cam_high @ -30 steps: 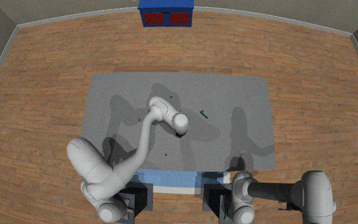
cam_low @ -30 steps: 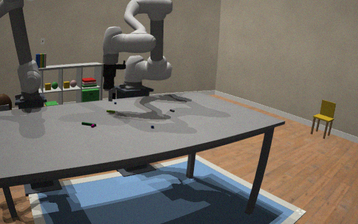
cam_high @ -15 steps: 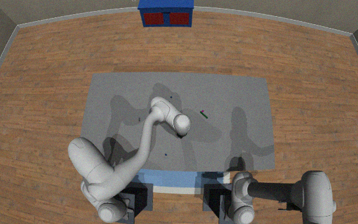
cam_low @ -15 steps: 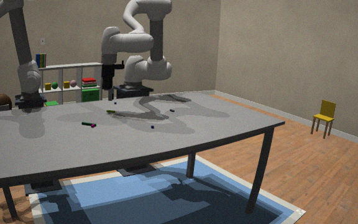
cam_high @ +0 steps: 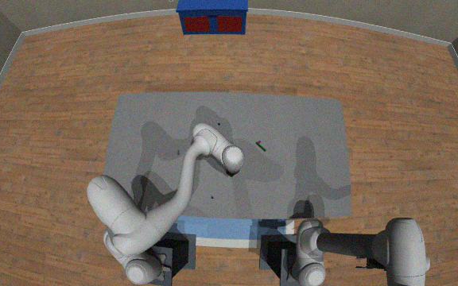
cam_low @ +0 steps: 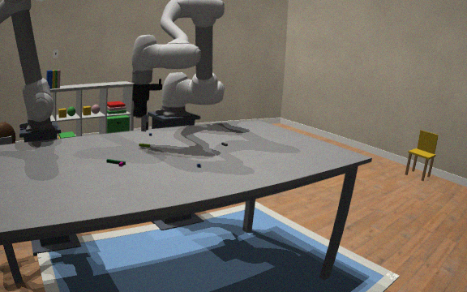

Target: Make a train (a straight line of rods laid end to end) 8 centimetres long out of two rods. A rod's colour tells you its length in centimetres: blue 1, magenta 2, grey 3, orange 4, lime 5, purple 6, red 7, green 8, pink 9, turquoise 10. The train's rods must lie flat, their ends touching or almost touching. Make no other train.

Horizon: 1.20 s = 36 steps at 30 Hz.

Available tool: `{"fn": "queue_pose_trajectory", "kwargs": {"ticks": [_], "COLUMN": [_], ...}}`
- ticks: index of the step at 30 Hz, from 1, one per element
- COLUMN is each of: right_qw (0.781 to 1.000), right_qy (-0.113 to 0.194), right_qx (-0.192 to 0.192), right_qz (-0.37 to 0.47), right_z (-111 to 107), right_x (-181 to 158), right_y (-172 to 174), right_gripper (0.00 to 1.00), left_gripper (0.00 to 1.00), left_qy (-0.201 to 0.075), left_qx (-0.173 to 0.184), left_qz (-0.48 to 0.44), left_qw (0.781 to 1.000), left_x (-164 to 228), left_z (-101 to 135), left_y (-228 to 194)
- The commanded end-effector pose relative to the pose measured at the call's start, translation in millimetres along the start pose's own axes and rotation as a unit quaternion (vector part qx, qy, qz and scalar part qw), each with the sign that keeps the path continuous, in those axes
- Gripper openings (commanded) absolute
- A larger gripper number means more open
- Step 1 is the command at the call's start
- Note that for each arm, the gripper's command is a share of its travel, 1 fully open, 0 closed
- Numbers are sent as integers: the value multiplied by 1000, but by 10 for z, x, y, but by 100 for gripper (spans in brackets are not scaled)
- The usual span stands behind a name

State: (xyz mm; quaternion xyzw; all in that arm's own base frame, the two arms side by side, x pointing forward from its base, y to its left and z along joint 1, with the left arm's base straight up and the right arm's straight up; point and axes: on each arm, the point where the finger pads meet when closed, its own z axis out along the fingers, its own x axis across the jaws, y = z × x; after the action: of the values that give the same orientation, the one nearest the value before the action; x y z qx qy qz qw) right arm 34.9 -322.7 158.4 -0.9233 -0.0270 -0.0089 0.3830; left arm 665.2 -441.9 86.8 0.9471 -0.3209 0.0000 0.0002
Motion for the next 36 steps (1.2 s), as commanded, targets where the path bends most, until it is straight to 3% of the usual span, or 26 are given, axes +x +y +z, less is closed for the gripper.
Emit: {"fn": "queue_pose_trajectory", "kwargs": {"ticks": [1, 36], "right_qw": [1000, 1000], "right_qy": [0, 0], "right_qx": [0, 0], "right_qz": [0, 0], "right_z": [-4, -4], "right_x": [1, 1], "right_y": [-1, -1], "right_gripper": [100, 100], "left_gripper": [54, 54], "left_qy": [1, 1], "left_qx": [0, 0], "left_qz": [0, 0], "left_qw": [1000, 1000], "left_x": [2, 5], "left_z": [5, 413], "left_y": [-1, 0]}}
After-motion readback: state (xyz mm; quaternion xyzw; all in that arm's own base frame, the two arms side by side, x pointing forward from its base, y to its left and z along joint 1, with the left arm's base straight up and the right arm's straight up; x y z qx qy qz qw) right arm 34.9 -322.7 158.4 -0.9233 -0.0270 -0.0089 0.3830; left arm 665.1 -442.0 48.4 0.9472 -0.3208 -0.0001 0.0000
